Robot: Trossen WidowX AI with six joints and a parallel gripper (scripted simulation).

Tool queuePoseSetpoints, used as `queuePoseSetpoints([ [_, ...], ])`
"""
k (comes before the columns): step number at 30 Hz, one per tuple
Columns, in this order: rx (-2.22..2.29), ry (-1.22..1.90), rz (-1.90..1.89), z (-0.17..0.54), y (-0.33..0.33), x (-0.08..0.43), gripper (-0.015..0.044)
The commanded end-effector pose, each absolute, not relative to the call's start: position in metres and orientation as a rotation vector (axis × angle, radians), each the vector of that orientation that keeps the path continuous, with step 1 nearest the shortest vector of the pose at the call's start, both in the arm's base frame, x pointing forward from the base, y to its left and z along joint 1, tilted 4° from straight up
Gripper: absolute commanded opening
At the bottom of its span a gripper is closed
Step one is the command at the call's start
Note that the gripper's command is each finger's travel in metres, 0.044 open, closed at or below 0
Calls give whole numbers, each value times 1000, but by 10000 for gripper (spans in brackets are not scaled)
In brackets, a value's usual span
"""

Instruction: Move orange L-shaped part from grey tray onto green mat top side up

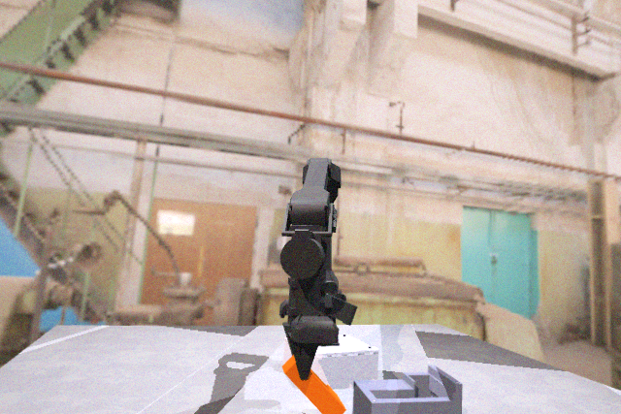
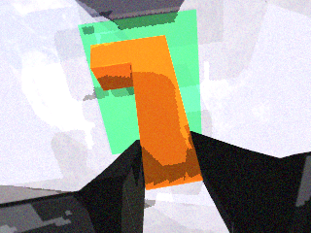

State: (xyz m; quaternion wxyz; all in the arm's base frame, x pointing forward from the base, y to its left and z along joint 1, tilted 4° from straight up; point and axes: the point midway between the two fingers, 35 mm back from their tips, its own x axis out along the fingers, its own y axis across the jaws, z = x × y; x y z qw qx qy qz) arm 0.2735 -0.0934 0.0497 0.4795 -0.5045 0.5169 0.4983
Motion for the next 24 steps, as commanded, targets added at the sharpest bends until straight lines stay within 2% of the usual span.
queuePoseSetpoints([
  [1, -1230, 1267, 1225, 42, -94, 272, 0],
  [24, -1230, 1267, 1225, 31, -94, 271, 0],
])
